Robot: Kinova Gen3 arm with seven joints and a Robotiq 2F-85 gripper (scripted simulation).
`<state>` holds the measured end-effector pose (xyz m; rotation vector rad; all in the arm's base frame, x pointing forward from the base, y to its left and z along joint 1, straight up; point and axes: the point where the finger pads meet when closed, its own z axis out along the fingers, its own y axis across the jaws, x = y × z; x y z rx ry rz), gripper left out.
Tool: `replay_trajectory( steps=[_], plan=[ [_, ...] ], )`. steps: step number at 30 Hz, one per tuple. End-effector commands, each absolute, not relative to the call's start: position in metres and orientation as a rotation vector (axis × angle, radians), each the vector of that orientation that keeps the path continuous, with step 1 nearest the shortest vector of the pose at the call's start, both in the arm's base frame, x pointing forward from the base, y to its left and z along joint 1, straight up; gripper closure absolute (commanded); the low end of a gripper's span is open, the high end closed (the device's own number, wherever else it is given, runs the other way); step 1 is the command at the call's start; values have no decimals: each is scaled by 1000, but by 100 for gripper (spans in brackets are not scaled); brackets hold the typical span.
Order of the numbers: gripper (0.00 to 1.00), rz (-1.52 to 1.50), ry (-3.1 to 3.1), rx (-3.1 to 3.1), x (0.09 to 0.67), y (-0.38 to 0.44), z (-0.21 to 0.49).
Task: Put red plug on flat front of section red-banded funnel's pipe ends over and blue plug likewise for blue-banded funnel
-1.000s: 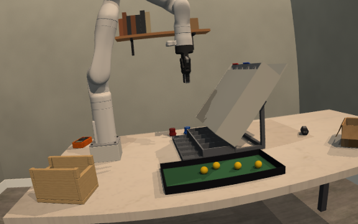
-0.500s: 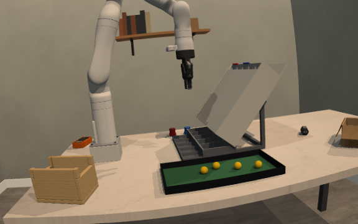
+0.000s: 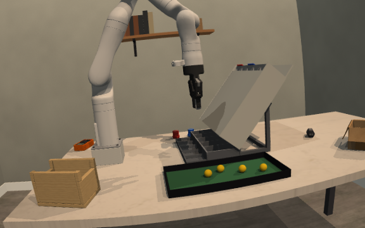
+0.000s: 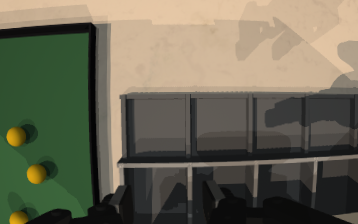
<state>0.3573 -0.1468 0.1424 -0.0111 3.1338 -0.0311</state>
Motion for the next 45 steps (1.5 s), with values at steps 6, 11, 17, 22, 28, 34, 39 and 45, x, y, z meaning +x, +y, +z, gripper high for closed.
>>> replay_trajectory(
  steps=[6, 11, 17, 22, 28, 34, 39, 45],
  plan=[
    [50, -23, 3137, 8, 353, -171, 127],
    [50, -23, 3137, 8, 353, -171, 127],
    [50, -27, 3141, 6, 344, -250, 109],
    [50, -27, 3141, 6, 339, -309, 95],
    [50, -27, 3141, 6, 338, -315, 93],
    [50, -51, 3130, -23, 337, -336, 87],
    [50, -51, 3130, -23, 337, -336, 87],
    [50, -51, 3130, -23, 337, -336, 87]
  ],
)
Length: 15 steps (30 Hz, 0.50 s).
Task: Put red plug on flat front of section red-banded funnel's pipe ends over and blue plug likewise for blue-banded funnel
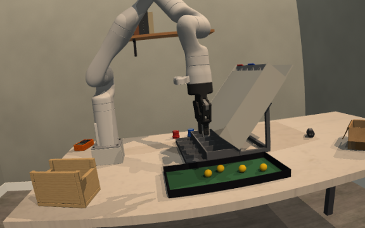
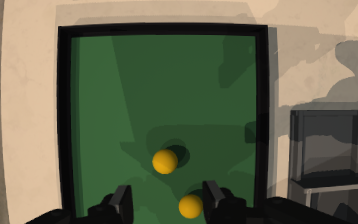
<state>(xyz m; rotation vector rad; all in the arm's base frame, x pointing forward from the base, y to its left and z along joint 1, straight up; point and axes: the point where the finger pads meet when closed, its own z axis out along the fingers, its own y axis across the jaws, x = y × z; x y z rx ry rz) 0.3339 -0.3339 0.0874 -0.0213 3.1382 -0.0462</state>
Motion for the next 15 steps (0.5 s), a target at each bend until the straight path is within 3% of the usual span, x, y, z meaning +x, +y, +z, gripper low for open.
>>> replay_trajectory(
  steps=[1, 2, 3, 15],
  plan=[
    [50, -51, 3130, -23, 337, -336, 87],
    [50, -51, 3130, -23, 337, -336, 87],
    [50, -48, 3137, -21, 335, -336, 18],
    [50, -48, 3137, -21, 336, -336, -23]
  ],
)
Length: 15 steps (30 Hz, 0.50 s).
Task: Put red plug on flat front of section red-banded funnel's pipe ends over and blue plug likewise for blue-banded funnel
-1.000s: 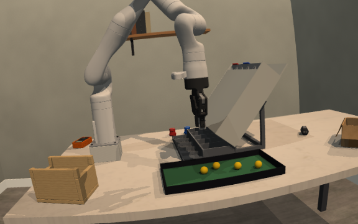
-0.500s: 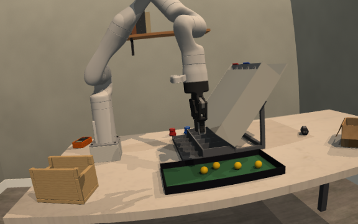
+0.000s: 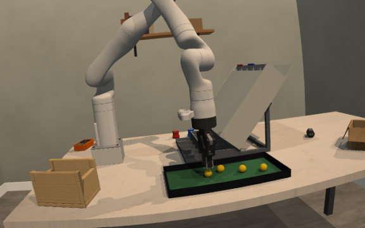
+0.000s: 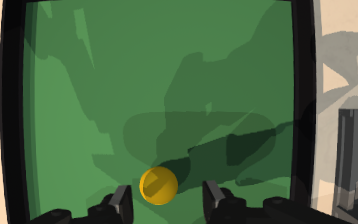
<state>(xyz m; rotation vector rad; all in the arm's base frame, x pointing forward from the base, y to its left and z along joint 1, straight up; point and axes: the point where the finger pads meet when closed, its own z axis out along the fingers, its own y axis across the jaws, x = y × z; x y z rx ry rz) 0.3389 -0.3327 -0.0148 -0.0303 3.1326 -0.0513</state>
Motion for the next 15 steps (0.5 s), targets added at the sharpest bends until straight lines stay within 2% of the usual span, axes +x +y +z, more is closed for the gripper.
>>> replay_trajectory(
  steps=[1, 15],
  plan=[
    [50, -48, 3137, -21, 336, -336, -23],
    [50, -49, 3136, -26, 337, -336, -23]
  ],
)
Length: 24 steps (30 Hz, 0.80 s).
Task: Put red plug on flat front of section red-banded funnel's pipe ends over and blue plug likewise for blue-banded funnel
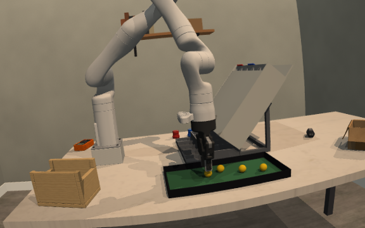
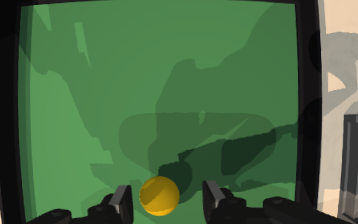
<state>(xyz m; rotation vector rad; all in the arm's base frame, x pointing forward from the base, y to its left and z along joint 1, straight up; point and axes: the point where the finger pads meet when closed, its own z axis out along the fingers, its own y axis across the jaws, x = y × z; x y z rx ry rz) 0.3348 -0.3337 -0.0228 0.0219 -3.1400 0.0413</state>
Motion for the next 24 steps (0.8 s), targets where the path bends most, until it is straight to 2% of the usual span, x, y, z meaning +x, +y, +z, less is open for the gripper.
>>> replay_trajectory(
  steps=[1, 24],
  plan=[
    [50, 49, -3146, 26, 337, -336, -23],
    [50, 47, -3146, 27, 335, -338, -24]
  ],
)
